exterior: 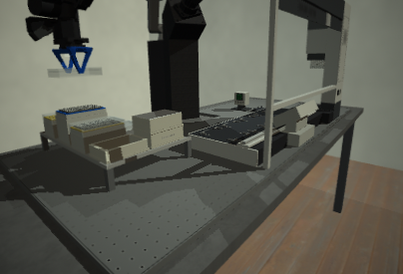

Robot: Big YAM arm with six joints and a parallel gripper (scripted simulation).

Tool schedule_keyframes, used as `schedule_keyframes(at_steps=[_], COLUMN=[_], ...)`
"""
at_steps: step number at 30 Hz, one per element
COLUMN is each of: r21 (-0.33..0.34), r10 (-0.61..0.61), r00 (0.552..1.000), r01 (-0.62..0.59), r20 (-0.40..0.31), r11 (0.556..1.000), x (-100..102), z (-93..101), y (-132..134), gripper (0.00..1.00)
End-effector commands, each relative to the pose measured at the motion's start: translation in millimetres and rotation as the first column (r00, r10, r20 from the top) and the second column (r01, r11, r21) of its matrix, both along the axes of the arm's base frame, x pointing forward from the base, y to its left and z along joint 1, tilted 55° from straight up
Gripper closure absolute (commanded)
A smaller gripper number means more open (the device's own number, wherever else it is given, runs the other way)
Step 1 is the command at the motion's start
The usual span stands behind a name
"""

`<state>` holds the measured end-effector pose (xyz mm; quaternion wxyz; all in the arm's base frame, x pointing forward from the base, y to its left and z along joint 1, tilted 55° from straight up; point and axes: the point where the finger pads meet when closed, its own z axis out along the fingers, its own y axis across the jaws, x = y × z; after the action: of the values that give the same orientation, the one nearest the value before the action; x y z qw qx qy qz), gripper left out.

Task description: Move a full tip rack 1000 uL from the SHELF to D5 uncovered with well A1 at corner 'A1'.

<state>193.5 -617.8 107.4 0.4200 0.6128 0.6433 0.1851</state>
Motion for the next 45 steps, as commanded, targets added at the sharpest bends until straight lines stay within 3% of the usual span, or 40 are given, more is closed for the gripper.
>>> schedule_keyframes(at_steps=[1,13,14,16,18,19,25,28,30,45], r21=[-0.034,-0.034,0.006,0.006,-0.004,-0.029,-0.029,-0.049,-0.049,-0.033], r10=[-0.021,-0.021,-0.022,-0.005,-0.003,-0.008,-0.008,0.016,0.016,0.006], r00=[1.000,1.000,1.000,1.000,1.000,1.000,1.000,1.000,1.000,1.000], r01=[0.021,0.021,0.022,0.005,0.003,0.008,0.008,-0.016,-0.016,-0.006], r20=[-0.002,-0.003,-0.006,-0.008,-0.007,-0.002,-0.002,-0.004,-0.004,0.002], r11=[0.999,0.999,1.000,1.000,1.000,1.000,1.000,0.999,0.999,0.999], x=[-24,-37,-38,-28,-26,-25,-25,-11,-11,-5], z=[20.7,29.9,7.5,7.0,11.3,25.2,25.2,25.5,25.5,-2.1], y=[-4,2,3,6,3,0,0,21,21,91], gripper=[1.00,1.00,1.00,1.00,1.00,1.00,1.00,1.00,1.00,1.00])
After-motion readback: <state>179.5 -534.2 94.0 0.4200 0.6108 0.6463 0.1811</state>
